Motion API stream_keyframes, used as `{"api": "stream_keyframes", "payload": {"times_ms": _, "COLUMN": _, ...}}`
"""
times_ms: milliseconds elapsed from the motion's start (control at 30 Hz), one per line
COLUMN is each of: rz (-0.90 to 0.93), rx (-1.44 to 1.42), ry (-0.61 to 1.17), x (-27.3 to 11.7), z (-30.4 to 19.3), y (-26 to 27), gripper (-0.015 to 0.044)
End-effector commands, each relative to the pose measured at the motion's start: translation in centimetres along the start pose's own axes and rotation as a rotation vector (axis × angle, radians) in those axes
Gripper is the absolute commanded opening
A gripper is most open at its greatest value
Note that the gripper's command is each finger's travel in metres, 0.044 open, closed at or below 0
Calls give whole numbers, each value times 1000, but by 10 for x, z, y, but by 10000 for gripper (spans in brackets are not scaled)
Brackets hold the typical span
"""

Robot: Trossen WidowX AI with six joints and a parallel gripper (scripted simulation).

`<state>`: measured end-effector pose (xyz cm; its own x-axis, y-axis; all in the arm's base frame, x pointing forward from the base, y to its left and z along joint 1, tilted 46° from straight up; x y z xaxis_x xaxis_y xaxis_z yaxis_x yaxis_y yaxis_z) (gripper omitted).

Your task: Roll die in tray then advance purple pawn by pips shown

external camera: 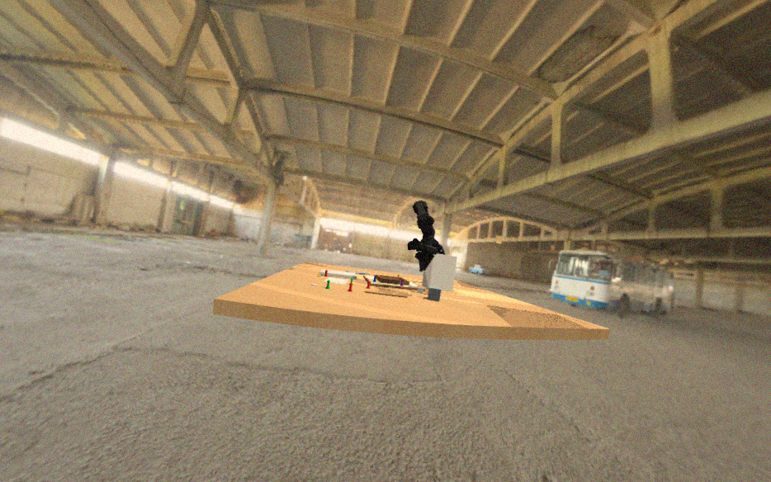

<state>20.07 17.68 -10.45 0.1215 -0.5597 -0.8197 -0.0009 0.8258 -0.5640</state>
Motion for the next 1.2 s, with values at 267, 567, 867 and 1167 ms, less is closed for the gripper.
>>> {"api": "stream_keyframes", "payload": {"times_ms": 267, "rz": -192, "rx": 23, "ry": 134, "x": 53, "z": -15, "y": -29, "gripper": 275}}
{"api": "stream_keyframes", "payload": {"times_ms": 567, "rz": -193, "rx": 23, "ry": 134, "x": 68, "z": -17, "y": -32, "gripper": 275}}
{"api": "stream_keyframes", "payload": {"times_ms": 867, "rz": -193, "rx": 23, "ry": 133, "x": 82, "z": -19, "y": -35, "gripper": 275}}
{"api": "stream_keyframes", "payload": {"times_ms": 1167, "rz": -195, "rx": 23, "ry": 133, "x": 92, "z": -21, "y": -37, "gripper": 249}}
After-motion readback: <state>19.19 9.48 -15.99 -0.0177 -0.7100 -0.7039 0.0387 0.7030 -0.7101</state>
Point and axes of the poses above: the point midway between the two fingers, 35 mm back from their tips, its own x axis out along the fingers, its own y axis across the jaws, z = x × y, the point moved 6 cm from there along -x, back along the fingers, and after that the axes turned 13 degrees about -x, right-handed, at the moved point
